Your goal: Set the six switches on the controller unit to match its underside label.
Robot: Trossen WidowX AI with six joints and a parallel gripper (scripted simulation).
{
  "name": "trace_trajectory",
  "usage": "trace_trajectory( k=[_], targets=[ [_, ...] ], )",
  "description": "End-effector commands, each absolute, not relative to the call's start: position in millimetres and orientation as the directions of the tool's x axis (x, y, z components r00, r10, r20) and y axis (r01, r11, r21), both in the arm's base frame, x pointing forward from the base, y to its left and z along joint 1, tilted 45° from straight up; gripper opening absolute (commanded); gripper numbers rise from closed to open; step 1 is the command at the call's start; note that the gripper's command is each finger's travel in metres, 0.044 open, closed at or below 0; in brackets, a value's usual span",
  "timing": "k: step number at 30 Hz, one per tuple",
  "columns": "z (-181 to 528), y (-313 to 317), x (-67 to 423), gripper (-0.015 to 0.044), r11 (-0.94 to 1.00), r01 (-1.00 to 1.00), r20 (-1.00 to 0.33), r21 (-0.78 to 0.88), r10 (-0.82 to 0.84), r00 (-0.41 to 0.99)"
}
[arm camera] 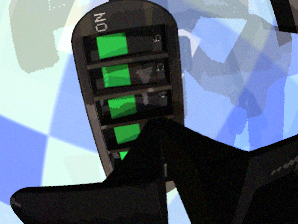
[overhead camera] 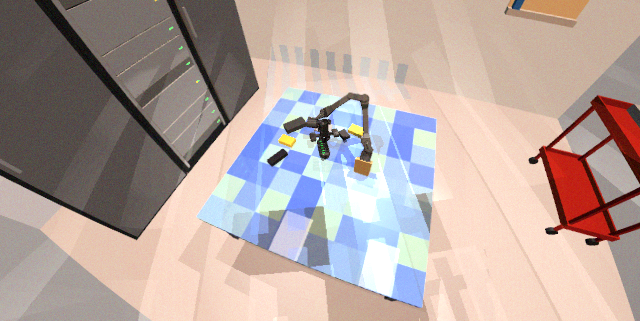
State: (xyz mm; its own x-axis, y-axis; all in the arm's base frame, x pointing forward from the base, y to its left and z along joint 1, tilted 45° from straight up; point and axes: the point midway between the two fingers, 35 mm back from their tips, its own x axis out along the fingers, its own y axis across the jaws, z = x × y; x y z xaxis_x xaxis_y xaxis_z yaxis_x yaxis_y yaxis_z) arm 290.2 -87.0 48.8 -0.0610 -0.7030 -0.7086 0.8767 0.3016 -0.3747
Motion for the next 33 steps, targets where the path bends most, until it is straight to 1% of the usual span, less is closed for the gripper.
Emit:
trace_trajectory(
  k=[1, 11, 33],
  targets=[
    [60.3, -79.3, 292.0, 0.0000, 0.297, 0.883, -0.711, -0.363, -0.701, -0.057],
    [72.7, -93.0, 300.6, 0.0000, 0.296, 0.884, -0.710, -0.363, -0.702, -0.056],
    [48.5, -116.6, 299.4, 0.0000, 0.296, 0.884, -0.709, -0.363, -0.703, -0.056]
  ],
)
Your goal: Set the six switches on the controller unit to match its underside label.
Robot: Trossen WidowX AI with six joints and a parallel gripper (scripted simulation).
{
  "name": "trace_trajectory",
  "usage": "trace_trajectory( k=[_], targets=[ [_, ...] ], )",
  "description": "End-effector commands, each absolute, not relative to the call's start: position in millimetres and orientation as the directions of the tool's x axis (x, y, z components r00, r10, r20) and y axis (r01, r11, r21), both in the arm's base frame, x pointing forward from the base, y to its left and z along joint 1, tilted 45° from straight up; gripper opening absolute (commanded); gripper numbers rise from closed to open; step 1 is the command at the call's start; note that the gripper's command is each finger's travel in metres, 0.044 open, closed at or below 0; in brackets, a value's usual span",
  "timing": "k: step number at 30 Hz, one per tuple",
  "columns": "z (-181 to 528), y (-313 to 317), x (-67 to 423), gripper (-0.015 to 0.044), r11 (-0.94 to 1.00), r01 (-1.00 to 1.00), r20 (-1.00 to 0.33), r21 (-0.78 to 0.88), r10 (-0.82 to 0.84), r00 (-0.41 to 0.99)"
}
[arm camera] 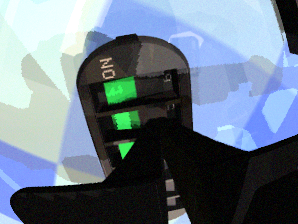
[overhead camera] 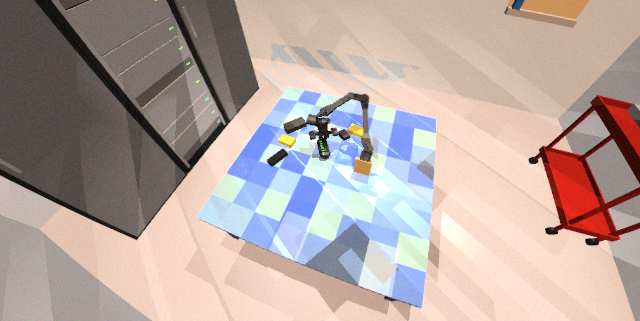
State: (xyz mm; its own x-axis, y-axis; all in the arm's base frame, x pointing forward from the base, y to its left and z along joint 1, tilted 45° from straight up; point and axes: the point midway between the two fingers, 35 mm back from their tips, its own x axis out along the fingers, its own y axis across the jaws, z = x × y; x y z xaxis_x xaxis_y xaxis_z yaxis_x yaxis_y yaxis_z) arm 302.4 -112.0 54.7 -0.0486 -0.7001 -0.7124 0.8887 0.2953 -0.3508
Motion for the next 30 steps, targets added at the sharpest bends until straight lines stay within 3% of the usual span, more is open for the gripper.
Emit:
trace_trajectory(
  k=[1, 30],
  targets=[
    [47.4, -117.7, 299.2, 0.0000, 0.296, 0.884, -0.709, -0.363, -0.703, -0.056],
    [43.7, -122.1, 299.5, 0.0000, 0.294, 0.886, -0.710, -0.359, -0.702, -0.054]
  ],
)
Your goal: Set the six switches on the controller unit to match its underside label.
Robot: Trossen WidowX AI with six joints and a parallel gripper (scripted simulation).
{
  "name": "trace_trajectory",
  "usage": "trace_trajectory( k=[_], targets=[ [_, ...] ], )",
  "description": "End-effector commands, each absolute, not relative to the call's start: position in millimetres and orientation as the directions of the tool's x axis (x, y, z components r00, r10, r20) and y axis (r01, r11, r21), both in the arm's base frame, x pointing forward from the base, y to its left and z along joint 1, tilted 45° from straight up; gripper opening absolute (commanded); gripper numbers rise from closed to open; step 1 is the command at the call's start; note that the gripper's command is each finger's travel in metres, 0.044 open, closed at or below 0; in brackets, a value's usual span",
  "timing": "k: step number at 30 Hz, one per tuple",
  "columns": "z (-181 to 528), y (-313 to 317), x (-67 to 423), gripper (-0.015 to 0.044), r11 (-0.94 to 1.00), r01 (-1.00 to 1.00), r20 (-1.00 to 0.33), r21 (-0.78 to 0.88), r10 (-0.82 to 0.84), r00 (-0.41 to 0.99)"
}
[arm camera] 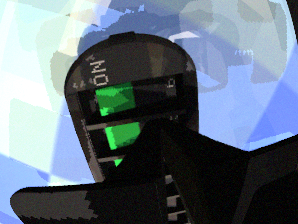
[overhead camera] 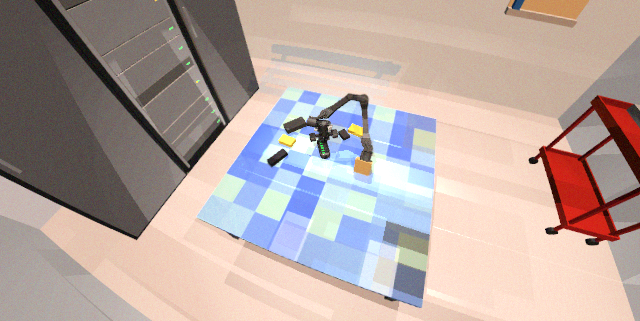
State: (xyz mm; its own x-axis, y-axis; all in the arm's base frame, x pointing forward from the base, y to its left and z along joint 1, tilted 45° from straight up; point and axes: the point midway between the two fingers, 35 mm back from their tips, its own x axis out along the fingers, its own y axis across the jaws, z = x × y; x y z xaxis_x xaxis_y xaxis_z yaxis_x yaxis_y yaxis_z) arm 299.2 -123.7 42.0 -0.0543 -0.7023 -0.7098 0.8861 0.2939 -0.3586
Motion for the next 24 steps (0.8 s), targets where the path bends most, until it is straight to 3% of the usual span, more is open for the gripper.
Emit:
trace_trajectory(
  k=[1, 5, 24],
  targets=[
    [48.5, -116.8, 300.3, 0.0000, 0.295, 0.886, -0.711, -0.359, -0.702, -0.055],
    [72.6, -92.3, 301.2, 0.0000, 0.297, 0.883, -0.710, -0.363, -0.702, -0.056],
    [71.6, -104.8, 327.8, 0.0000, 0.294, 0.886, -0.710, -0.359, -0.702, -0.055]
  ],
)
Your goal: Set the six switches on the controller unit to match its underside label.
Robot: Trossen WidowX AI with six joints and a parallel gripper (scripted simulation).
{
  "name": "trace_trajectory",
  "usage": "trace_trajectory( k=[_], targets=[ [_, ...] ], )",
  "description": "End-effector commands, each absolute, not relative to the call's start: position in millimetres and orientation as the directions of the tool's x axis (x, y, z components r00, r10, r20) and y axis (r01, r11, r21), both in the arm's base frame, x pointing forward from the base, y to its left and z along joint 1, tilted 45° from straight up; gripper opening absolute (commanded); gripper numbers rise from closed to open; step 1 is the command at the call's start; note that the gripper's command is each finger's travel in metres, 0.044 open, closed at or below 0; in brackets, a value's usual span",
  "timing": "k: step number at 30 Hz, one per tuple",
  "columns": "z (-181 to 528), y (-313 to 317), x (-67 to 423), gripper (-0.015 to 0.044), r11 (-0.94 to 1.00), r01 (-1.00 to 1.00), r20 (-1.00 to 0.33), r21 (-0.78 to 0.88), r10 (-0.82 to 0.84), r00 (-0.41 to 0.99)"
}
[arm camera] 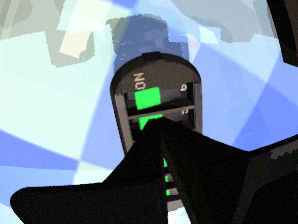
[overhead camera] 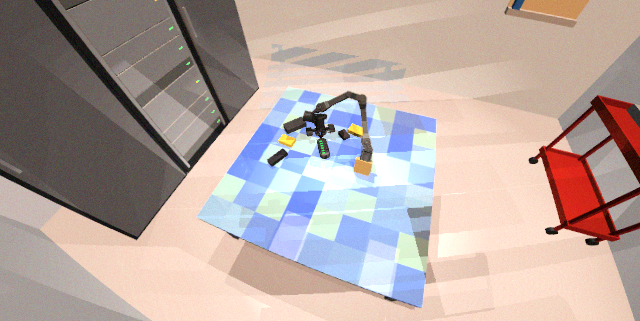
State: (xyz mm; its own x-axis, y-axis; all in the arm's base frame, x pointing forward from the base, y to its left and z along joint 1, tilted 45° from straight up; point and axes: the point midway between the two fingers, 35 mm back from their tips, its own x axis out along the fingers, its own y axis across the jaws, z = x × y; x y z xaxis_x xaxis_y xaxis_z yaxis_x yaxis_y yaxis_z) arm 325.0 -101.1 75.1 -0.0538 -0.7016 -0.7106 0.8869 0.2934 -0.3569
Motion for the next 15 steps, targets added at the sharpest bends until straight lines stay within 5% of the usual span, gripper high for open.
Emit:
trace_trajectory(
  k=[1, 15],
  targets=[
    [70.4, -106.0, 327.8, 0.0000, 0.294, 0.886, -0.710, -0.359, -0.702, -0.055],
    [54.6, -122.0, 326.7, 0.0000, 0.294, 0.886, -0.709, -0.359, -0.703, -0.055]
  ],
)
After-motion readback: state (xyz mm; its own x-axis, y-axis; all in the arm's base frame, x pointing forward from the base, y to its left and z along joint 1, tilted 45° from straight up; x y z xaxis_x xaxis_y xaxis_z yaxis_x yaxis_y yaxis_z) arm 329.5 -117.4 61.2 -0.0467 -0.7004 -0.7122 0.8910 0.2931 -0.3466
